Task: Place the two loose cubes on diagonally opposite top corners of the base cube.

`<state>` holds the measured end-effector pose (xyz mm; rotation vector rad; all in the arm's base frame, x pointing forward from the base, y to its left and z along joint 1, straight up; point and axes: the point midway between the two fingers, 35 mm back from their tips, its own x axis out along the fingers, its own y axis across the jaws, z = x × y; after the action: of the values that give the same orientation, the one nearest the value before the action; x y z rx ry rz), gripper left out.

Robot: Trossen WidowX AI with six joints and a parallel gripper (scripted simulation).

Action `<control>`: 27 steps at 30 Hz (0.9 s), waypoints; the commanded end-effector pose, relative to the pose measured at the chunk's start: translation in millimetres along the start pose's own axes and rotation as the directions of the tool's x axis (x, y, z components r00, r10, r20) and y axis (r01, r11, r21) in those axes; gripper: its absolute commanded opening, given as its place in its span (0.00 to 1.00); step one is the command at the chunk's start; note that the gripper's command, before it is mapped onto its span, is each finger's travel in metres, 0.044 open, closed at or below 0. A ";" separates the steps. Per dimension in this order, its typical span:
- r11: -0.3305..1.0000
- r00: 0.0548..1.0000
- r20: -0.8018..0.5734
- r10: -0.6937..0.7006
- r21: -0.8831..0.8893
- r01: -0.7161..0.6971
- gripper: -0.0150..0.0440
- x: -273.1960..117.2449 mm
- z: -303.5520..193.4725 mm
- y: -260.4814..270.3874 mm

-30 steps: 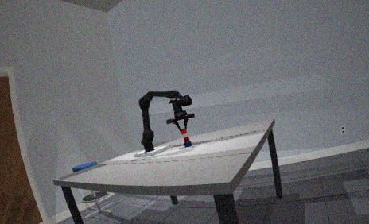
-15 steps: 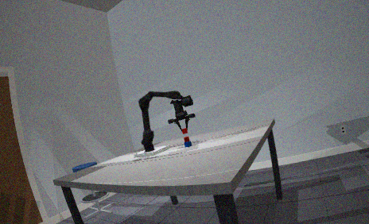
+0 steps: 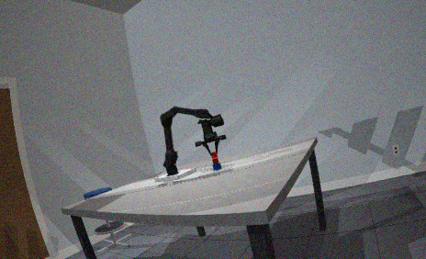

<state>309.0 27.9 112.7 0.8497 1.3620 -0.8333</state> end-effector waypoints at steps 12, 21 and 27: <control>1.000 1.000 0.010 -0.008 -0.009 0.009 0.43 9.7 -0.6 -2.0; 1.000 1.000 0.000 -0.006 0.004 0.006 0.43 22.0 0.0 -1.1; 1.000 1.000 -0.011 -0.002 0.019 0.003 0.43 35.4 0.4 -0.7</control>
<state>311.0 26.4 87.3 0.8543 1.3547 -0.8368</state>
